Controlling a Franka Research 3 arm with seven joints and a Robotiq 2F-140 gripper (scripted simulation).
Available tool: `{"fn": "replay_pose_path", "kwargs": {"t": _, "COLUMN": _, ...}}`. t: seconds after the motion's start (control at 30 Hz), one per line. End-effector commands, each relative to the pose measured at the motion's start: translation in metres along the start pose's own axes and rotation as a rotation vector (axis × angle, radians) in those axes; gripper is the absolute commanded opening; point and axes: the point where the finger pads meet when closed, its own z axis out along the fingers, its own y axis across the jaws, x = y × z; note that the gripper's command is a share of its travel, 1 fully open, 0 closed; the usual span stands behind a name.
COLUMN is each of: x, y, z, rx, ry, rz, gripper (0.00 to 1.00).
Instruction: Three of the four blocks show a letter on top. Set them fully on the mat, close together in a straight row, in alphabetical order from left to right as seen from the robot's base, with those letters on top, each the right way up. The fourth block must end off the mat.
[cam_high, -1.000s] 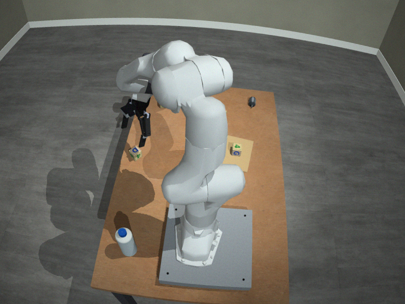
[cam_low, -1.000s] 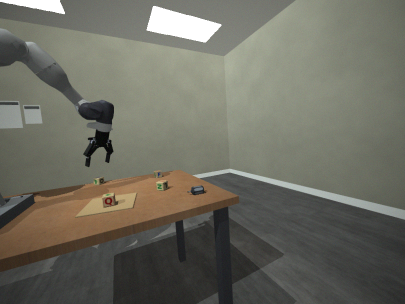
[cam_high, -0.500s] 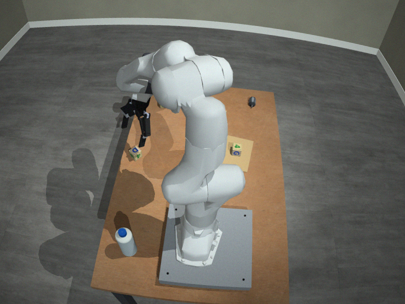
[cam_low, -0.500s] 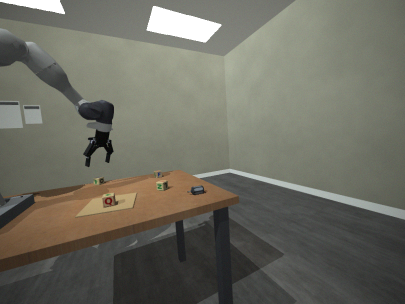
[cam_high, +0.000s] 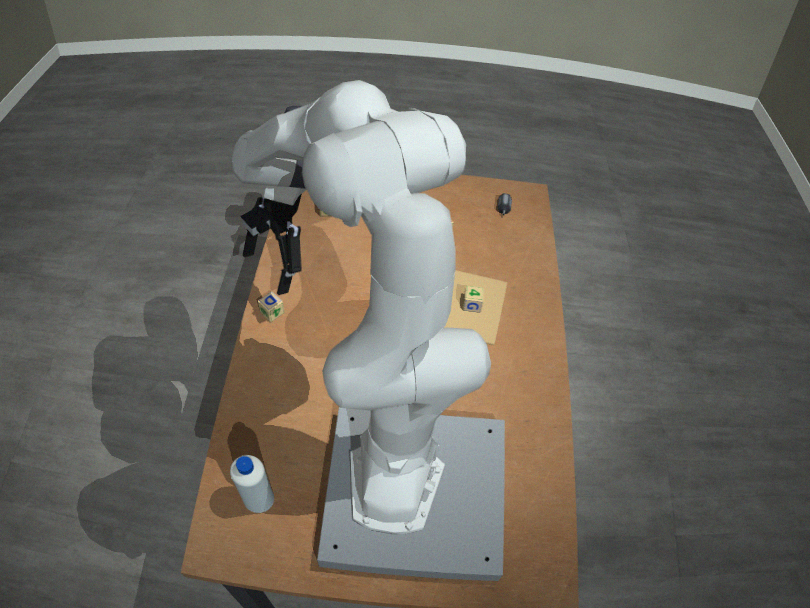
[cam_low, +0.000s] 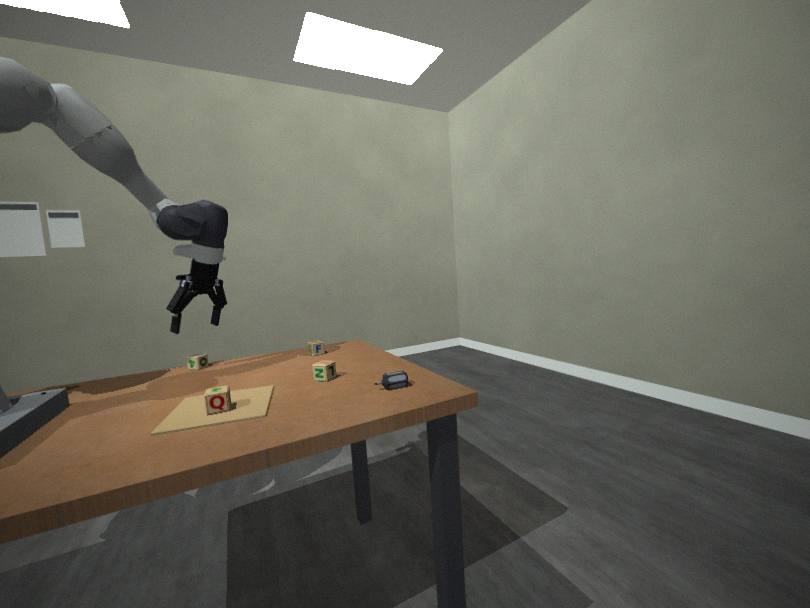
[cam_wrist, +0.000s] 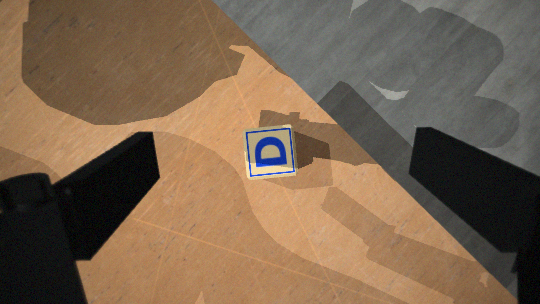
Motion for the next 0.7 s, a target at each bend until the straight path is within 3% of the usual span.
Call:
{"fn": "replay_pose_path", "kwargs": {"t": 0.0, "x": 0.0004, "y": 0.0007, "z": -0.0007, "rx": -0.004, "ry": 0.0, "rz": 0.006, "gripper": 1.0}}
{"fn": "replay_pose_path", "kwargs": {"t": 0.67, "x": -0.0008, "y": 0.0013, "z": -0.0024, "rx": -0.004, "ry": -0.001, "rz": -0.009, "gripper": 1.0}}
